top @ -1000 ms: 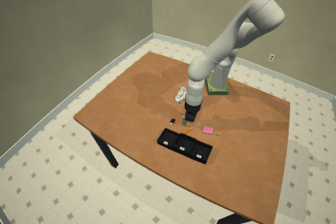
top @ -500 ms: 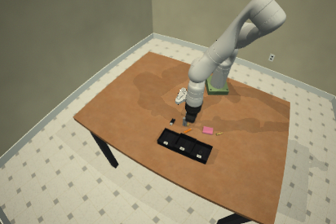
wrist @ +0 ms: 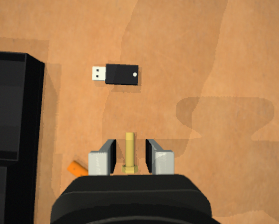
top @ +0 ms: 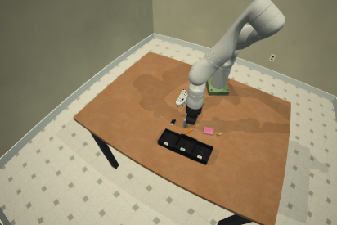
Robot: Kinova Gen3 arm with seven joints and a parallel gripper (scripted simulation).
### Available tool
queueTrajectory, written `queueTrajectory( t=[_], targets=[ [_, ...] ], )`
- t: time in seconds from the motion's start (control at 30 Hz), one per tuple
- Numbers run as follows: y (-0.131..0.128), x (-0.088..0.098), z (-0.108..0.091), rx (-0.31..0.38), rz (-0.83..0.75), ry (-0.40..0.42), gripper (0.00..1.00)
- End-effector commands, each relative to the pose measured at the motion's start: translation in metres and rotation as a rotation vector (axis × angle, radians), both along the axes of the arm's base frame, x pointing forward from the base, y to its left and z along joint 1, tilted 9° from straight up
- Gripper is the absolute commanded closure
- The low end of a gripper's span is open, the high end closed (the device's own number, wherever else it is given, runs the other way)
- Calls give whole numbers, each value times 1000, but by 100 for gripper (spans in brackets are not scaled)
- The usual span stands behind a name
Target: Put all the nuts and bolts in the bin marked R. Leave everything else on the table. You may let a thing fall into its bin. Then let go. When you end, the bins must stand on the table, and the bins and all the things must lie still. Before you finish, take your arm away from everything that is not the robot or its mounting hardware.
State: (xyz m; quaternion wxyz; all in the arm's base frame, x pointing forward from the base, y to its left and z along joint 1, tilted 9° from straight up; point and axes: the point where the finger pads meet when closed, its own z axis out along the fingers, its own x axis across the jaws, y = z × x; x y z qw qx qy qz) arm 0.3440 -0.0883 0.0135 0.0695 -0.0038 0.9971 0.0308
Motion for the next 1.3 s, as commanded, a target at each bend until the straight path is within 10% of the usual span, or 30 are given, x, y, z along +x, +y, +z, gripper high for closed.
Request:
queueTrajectory(
  t=[0.0,0.23,0.27,1.27],
  targets=[
    [-1,0,0,-1,-3,1,38],
    [-1,0,0,-1,-3,1,38],
    [-1,0,0,-1,-3,1,68],
    [-1,1,0,-1,-3,0,68]
  ],
)
